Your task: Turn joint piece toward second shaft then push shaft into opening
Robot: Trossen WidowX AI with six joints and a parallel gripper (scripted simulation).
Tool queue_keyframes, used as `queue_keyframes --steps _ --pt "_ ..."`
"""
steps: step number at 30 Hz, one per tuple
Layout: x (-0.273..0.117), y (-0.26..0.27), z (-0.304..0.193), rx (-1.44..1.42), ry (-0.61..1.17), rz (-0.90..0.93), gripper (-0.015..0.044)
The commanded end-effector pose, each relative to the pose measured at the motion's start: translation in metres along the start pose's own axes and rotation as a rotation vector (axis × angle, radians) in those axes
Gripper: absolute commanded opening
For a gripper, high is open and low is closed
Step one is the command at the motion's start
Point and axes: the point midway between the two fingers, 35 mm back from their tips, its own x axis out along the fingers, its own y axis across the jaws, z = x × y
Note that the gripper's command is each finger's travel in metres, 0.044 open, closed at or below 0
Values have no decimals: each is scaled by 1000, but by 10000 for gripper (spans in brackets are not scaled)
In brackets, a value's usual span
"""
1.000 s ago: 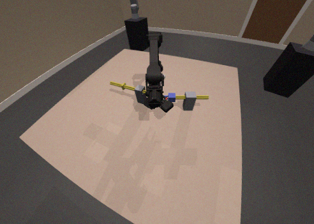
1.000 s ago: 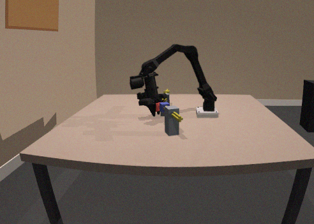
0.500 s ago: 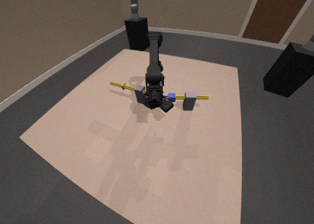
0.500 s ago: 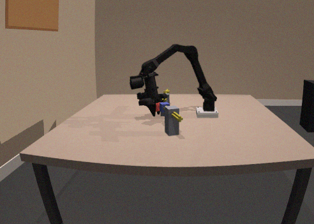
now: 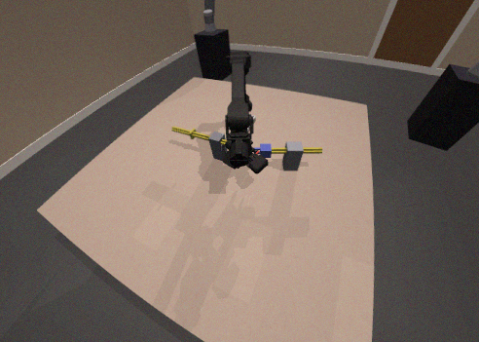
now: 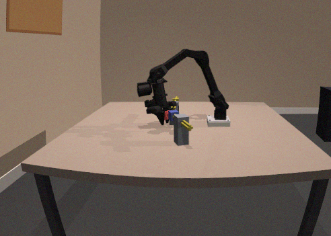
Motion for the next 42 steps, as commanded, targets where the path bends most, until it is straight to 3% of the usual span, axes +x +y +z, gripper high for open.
queue_keyframes --steps 1,20,22,27,33,42 --pt "0 0 0 5 1 0 182" --pt "0 0 0 5 1 0 182" --pt "0 0 0 0 0 0 147" --pt "0 0 0 0 0 0 147" --pt "0 0 0 0 0 0 0" --pt "-1 -3 0 60 -21 10 0"
